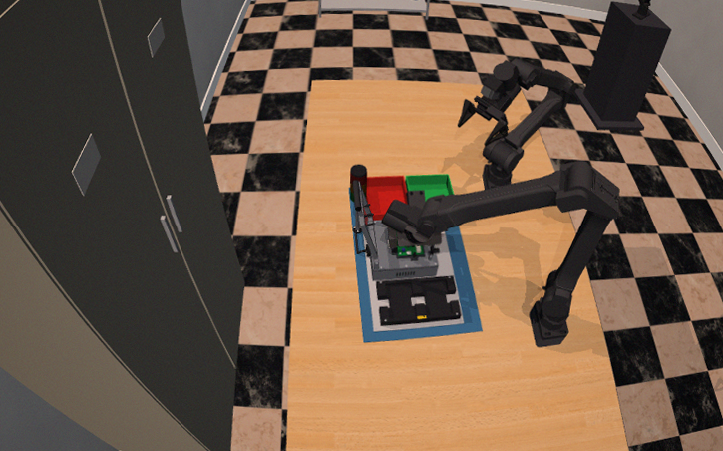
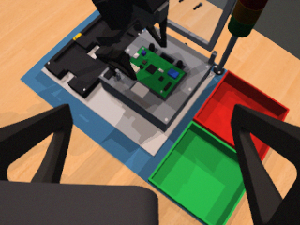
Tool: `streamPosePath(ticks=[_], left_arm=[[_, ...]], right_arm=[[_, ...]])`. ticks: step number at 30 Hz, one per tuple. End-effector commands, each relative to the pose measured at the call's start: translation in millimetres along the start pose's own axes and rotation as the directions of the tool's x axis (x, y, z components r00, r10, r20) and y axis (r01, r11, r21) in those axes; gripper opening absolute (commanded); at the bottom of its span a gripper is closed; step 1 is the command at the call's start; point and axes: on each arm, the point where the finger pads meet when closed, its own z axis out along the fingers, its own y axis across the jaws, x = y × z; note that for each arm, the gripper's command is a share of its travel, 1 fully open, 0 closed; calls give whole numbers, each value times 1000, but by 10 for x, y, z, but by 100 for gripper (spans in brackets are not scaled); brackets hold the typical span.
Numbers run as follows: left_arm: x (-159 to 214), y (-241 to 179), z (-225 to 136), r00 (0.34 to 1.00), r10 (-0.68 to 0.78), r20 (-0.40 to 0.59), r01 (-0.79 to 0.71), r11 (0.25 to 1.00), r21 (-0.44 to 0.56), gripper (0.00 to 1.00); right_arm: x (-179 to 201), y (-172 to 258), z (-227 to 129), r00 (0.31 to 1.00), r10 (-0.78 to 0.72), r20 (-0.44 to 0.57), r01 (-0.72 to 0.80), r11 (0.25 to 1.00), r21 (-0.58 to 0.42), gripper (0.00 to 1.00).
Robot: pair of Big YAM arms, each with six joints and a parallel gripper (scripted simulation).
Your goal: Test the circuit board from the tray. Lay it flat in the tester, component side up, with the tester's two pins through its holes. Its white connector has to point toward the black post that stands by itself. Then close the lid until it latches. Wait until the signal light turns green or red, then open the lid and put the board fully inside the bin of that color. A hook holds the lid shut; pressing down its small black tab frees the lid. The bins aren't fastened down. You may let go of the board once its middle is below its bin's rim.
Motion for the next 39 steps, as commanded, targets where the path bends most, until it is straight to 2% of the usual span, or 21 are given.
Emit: streamPosePath(ticks=[1,3,7,9,10,11,17,24,26,32,39], left_arm=[[-129,73,-45,1000,25,18,-24,999,-25,100],[-129,73,-45,1000,25,18,-24,999,-25,100],[-290,116,-86,1000,12,5,-12,1000,-24,55],[-290,116,-86,1000,12,5,-12,1000,-24,55],[-334,143,-102,1000,10,-8,-10,999,-31,43],[-388,178,-124,1000,8,-24,-9,999,-42,38],[-733,409,-306,991,19,-132,-36,991,-126,38],[-1037,602,-465,973,15,-229,-61,979,-195,38],[-1037,602,-465,973,15,-229,-61,979,-195,38],[-1317,779,-746,949,39,-312,-122,960,-251,38],[-1575,922,-1060,923,34,-383,-161,939,-305,38]], right_arm=[[-156,-21,-101,1000,7,26,-7,1000,6,100],[-156,-21,-101,1000,7,26,-7,1000,6,100],[-230,-67,-104,992,127,4,-127,992,20,100],[-230,-67,-104,992,127,4,-127,992,20,100],[-228,-83,-63,985,175,-12,-174,984,25,100],[-225,-104,-13,973,228,-32,-227,973,34,100],[-185,-255,315,855,498,-144,-485,867,114,100],[-96,-464,650,627,752,-206,-710,660,248,100],[-96,-464,650,627,752,-206,-710,660,248,100],[32,-697,943,340,920,-197,-833,391,391,100],[204,-958,1211,15,993,-118,-849,75,524,100]])
